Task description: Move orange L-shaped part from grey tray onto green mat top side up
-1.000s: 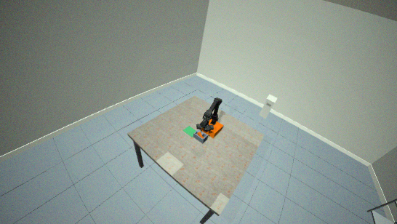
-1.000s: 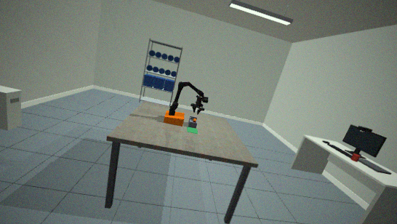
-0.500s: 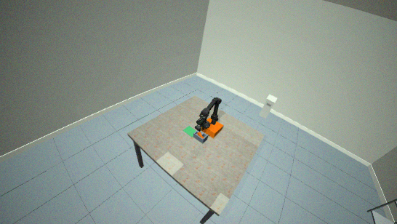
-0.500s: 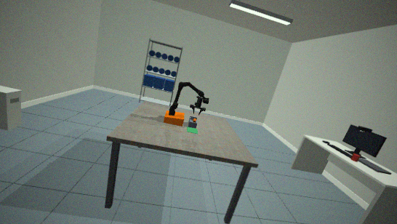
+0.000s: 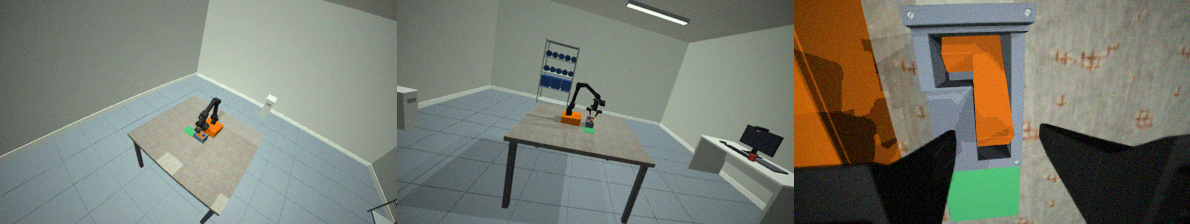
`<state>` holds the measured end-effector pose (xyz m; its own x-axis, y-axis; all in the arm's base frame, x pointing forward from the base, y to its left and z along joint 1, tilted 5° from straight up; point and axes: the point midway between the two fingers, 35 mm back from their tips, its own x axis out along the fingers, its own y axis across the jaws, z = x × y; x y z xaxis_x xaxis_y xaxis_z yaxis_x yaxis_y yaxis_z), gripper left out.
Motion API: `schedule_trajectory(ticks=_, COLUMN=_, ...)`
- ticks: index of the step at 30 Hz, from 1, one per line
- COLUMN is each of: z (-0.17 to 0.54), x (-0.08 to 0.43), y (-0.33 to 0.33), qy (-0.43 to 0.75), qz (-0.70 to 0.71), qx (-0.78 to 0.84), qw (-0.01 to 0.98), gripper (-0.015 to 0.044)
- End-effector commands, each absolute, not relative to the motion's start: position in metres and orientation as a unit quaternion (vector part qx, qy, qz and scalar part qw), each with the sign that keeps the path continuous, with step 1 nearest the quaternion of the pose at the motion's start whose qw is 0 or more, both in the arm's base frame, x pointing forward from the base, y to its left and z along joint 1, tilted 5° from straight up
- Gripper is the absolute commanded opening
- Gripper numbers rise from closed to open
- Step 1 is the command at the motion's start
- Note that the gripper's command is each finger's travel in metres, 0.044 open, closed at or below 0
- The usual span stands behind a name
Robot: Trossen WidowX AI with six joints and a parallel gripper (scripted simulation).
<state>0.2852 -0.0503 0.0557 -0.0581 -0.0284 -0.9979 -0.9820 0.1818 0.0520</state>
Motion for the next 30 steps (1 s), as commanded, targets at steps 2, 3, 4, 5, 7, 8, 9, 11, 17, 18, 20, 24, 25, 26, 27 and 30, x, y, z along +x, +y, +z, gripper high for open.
schedule_trajectory(ticks=2, z=0.051, x=0.286, y=-0.052, qy=0.564, qz=0.456, qx=-0.45, qw=0.52, gripper=0.028)
schedule_trajectory(ticks=3, z=0.049, x=0.286, y=-0.052, qy=0.564, qz=0.456, qx=-0.45, qw=0.52, gripper=0.028)
schedule_trajectory(ticks=4, z=0.047, x=0.286, y=-0.052, qy=0.564, qz=0.456, qx=-0.45, qw=0.52, gripper=0.028)
schedule_trajectory(ticks=5, z=0.046, x=0.286, y=-0.052, qy=0.564, qz=0.456, qx=-0.45, qw=0.52, gripper=0.028)
schedule_trajectory(ticks=7, z=0.043, x=0.286, y=-0.052, qy=0.564, qz=0.456, qx=-0.45, qw=0.52, gripper=0.028)
schedule_trajectory(ticks=8, z=0.041, x=0.286, y=-0.052, qy=0.564, qz=0.456, qx=-0.451, qw=0.52, gripper=0.028)
schedule_trajectory(ticks=9, z=0.039, x=0.286, y=-0.052, qy=0.564, qz=0.456, qx=-0.451, qw=0.52, gripper=0.028)
schedule_trajectory(ticks=11, z=0.036, x=0.286, y=-0.052, qy=0.564, qz=0.456, qx=-0.451, qw=0.52, gripper=0.028)
schedule_trajectory(ticks=17, z=0.026, x=0.285, y=-0.053, qy=0.564, qz=0.456, qx=-0.45, qw=0.52, gripper=0.028)
schedule_trajectory(ticks=18, z=0.025, x=0.285, y=-0.053, qy=0.564, qz=0.456, qx=-0.45, qw=0.52, gripper=0.028)
schedule_trajectory(ticks=20, z=0.021, x=0.285, y=-0.053, qy=0.564, qz=0.456, qx=-0.45, qw=0.52, gripper=0.028)
schedule_trajectory(ticks=24, z=0.015, x=0.284, y=-0.053, qy=0.564, qz=0.456, qx=-0.45, qw=0.52, gripper=0.028)
schedule_trajectory(ticks=25, z=0.013, x=0.284, y=-0.053, qy=0.565, qz=0.456, qx=-0.45, qw=0.52, gripper=0.028)
schedule_trajectory(ticks=26, z=0.012, x=0.284, y=-0.053, qy=0.565, qz=0.456, qx=-0.45, qw=0.52, gripper=0.028)
schedule_trajectory(ticks=27, z=0.01, x=0.283, y=-0.053, qy=0.565, qz=0.456, qx=-0.45, qw=0.52, gripper=0.028)
schedule_trajectory(ticks=30, z=0.006, x=0.283, y=-0.053, qy=0.565, qz=0.456, qx=-0.45, qw=0.52, gripper=0.028)
